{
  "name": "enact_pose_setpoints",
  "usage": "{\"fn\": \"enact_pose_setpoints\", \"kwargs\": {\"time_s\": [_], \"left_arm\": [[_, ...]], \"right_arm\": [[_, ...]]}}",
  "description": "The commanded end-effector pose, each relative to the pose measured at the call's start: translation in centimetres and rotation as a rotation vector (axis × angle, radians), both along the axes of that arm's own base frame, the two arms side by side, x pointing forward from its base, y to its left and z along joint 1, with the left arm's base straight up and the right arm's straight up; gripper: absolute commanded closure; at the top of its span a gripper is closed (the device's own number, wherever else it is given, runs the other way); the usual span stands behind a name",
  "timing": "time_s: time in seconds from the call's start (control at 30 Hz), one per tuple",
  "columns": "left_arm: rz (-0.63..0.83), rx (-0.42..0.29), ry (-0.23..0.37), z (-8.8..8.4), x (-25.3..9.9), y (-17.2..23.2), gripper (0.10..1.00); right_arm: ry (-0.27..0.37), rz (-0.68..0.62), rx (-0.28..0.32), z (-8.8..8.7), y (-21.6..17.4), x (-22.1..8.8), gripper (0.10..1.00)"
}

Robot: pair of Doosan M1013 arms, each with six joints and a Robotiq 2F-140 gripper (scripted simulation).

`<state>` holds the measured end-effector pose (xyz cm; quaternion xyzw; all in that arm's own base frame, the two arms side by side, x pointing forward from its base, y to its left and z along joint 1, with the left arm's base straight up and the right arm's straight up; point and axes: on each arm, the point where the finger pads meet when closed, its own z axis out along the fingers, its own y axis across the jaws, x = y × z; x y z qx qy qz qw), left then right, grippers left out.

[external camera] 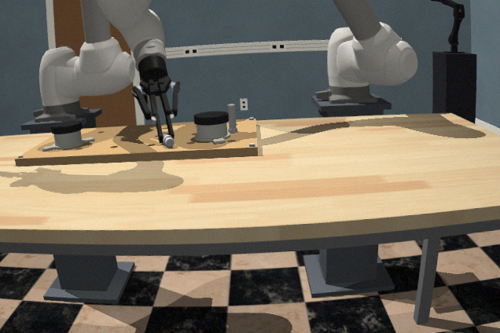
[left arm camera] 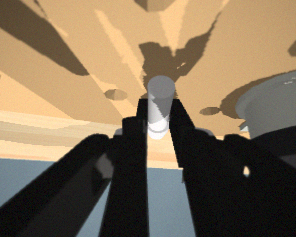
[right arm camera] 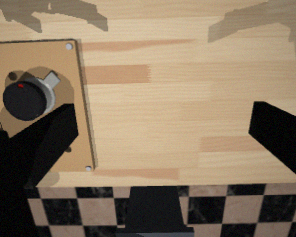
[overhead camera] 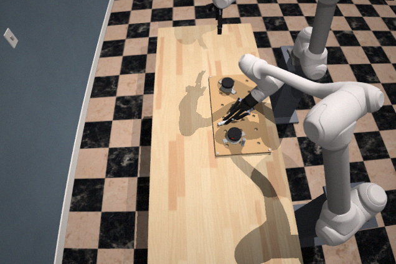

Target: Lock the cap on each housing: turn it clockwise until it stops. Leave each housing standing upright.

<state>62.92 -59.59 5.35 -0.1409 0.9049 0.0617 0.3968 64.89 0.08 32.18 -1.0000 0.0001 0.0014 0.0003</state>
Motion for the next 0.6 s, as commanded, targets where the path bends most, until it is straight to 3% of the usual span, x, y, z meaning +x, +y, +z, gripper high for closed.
{"fn": "enact_pose_setpoints", "kwargs": {"time_s": [0.0,0.37,0.57], "left_arm": [[0.0,-0.001,-0.001,0.3,0.0,0.0,0.999],[0.0,-0.001,-0.002,2.5,0.0,-0.1,0.999],[-0.002,0.001,0.003,2.4,0.0,0.0,0.999]], "right_arm": [[-0.001,0.0,0.0,0.1,0.0,0.0,0.098],[-0.001,0.0,0.0,0.1,0.0,0.0,0.098],[-0.001,0.0,0.0,0.1,0.0,0.0,0.098]]}}
